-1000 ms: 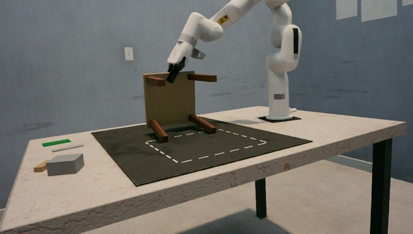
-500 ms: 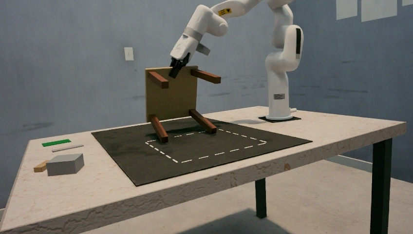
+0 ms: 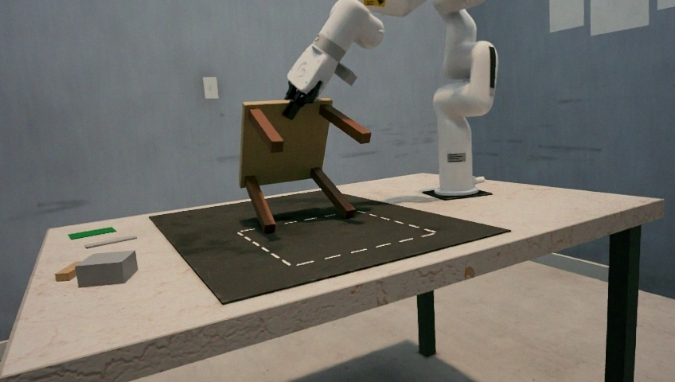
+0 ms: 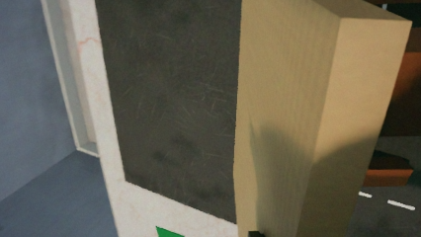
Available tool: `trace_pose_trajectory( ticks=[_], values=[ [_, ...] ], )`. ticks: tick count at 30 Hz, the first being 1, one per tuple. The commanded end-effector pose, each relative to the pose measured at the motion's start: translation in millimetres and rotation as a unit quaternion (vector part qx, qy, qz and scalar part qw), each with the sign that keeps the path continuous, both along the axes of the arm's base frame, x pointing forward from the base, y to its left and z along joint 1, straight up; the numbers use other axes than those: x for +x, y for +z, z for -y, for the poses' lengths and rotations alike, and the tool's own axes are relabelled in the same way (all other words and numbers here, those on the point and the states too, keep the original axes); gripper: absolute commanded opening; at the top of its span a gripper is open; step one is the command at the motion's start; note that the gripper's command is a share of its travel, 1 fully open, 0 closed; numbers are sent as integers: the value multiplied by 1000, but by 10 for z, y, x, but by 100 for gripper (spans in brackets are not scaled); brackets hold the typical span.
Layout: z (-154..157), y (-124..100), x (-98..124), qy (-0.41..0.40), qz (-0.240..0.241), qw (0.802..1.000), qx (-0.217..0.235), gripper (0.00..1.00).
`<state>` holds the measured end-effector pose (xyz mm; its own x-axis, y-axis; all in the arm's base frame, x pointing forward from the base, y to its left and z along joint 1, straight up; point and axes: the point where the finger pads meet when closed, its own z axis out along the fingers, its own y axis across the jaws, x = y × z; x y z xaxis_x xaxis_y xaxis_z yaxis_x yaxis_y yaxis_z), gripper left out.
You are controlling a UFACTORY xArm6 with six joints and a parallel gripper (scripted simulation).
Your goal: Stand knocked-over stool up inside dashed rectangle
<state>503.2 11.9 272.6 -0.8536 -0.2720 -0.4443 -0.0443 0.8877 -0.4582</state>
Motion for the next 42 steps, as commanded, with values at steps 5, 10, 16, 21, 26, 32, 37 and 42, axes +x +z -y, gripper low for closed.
trace_pose_trajectory(
  ticks=[5,10,16,21,26,32,37,42],
  values=[
    [-328,68,-11,-7,3,998,-63,21],
    [-556,90,-19,-7,5,995,-104,21],
    [-830,93,-29,-6,7,988,-152,21],
    [-964,84,-34,-6,8,984,-175,21],
    [-1182,57,-42,-6,10,977,-213,21],
    [-1428,4,-51,-6,11,966,-256,21],
    [-1544,-28,-56,-6,12,961,-277,21],
    [-1721,-89,-62,-6,14,951,-308,21]
  ],
)
